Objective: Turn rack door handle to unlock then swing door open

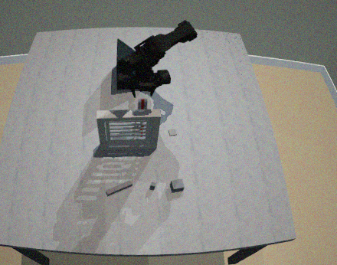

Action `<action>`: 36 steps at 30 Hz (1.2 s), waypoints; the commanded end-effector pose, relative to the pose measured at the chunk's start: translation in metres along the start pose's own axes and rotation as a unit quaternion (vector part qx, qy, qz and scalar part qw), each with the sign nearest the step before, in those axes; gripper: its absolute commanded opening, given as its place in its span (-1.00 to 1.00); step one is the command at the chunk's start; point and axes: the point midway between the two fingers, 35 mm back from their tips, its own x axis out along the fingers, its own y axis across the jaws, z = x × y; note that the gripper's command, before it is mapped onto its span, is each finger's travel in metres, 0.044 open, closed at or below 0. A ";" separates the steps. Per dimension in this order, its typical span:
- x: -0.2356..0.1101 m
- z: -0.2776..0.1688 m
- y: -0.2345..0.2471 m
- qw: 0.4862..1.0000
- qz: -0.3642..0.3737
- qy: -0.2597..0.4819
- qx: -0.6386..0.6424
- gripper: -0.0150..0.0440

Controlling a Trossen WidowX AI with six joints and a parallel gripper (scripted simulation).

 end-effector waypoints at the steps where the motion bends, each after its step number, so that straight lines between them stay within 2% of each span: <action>1: 0.004 0.000 0.000 1.000 0.006 0.005 0.004 0.46; 36: 0.060 -0.004 0.001 0.996 -0.002 0.078 0.038 0.46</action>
